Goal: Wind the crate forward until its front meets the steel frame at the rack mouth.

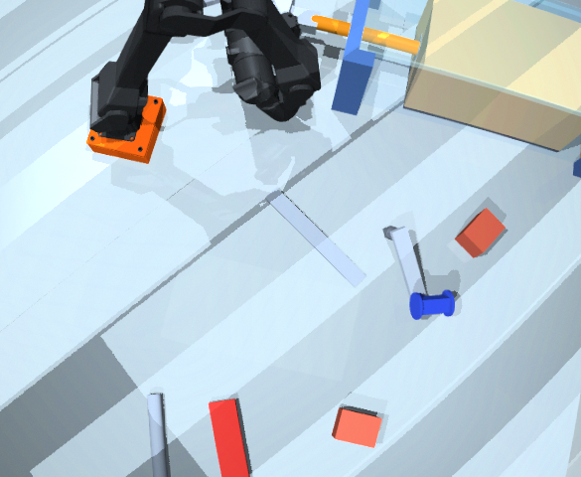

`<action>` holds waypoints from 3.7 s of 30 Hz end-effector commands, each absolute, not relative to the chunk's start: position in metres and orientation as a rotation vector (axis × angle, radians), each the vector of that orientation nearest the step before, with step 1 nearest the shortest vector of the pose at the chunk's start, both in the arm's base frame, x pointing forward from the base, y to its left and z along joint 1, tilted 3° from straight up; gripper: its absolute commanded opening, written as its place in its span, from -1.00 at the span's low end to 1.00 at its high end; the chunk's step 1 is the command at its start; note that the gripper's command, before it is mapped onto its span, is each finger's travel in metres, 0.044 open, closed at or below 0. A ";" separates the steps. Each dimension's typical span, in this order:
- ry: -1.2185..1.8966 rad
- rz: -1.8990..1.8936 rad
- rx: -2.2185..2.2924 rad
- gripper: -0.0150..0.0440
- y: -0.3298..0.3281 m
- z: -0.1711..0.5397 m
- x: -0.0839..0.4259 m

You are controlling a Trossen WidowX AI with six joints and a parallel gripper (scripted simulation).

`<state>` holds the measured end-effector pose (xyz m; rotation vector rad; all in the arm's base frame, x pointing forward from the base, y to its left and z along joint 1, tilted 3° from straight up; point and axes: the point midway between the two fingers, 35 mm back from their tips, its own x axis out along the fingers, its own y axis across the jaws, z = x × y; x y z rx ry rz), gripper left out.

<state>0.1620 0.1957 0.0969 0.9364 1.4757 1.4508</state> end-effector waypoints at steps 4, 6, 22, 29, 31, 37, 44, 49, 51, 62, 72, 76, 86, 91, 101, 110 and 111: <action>1.477 1.450 0.938 -0.49 0.196 0.096 0.162; 1.477 1.451 0.938 -0.49 0.196 0.095 0.162; 1.478 1.451 0.938 -0.49 0.196 0.093 0.162; 1.479 1.450 0.938 -0.49 0.196 0.092 0.162; 1.479 1.450 0.938 -0.49 0.196 0.092 0.162; 1.479 1.450 0.938 -0.49 0.196 0.091 0.162; 1.479 1.450 0.938 -0.49 0.196 0.090 0.161; 1.480 1.450 0.938 -0.49 0.196 0.090 0.161; 1.480 1.450 0.938 -0.49 0.196 0.090 0.161; 1.480 1.450 0.938 -0.49 0.196 0.089 0.161; 1.480 1.450 0.938 -0.49 0.195 0.088 0.161; 1.480 1.450 0.938 -0.49 0.195 0.088 0.161; 1.480 1.450 0.938 -0.49 0.195 0.087 0.161; 1.480 1.450 0.938 -0.49 0.195 0.086 0.161; 1.479 1.450 0.938 -0.49 0.195 0.086 0.161; 1.479 1.450 0.938 -0.49 0.195 0.085 0.161; 1.479 1.450 0.938 -0.49 0.195 0.085 0.161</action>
